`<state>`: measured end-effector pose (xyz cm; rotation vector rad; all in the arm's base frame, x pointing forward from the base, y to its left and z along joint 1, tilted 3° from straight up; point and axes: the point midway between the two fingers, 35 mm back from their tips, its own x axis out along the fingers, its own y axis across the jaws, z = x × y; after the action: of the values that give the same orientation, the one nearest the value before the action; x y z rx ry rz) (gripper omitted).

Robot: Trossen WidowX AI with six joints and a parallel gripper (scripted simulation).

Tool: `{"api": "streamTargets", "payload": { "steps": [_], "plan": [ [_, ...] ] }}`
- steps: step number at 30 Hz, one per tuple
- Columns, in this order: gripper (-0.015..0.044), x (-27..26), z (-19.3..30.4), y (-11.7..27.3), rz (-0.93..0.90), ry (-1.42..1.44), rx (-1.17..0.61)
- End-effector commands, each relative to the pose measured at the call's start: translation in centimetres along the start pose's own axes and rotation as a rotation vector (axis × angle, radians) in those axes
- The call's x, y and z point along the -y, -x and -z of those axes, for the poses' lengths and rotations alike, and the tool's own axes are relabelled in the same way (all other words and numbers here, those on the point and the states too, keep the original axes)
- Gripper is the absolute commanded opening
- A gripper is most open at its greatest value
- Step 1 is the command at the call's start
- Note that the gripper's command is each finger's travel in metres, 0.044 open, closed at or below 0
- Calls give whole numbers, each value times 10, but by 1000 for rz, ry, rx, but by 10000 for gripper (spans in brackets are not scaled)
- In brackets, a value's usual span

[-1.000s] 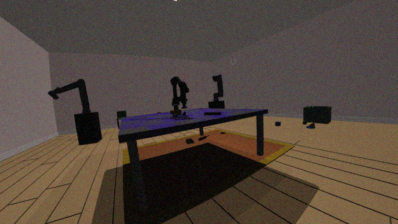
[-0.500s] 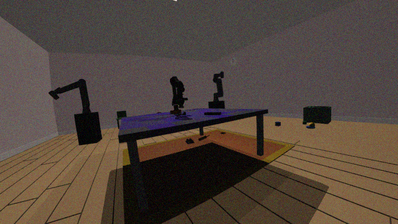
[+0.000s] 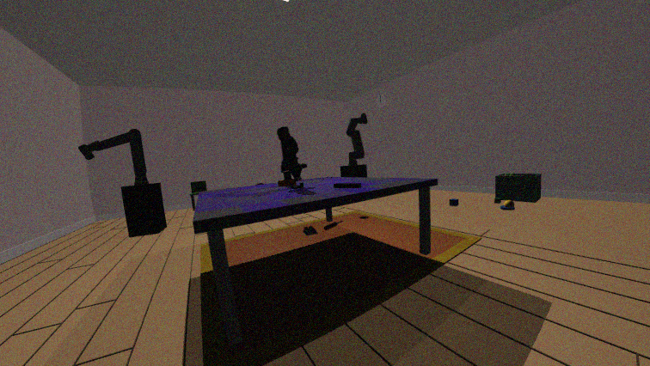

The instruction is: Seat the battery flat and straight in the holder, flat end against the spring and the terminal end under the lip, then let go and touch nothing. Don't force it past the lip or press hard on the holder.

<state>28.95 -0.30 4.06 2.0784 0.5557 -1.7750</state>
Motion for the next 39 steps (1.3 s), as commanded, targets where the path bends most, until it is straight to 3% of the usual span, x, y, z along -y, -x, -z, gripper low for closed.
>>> {"api": "streamTargets", "payload": {
  "steps": [1, 39],
  "plan": [
    [68, 2, -3, -7, 4, 10, -43],
    [68, 1, -16, -27, 10, 19, -316]
  ]
}}
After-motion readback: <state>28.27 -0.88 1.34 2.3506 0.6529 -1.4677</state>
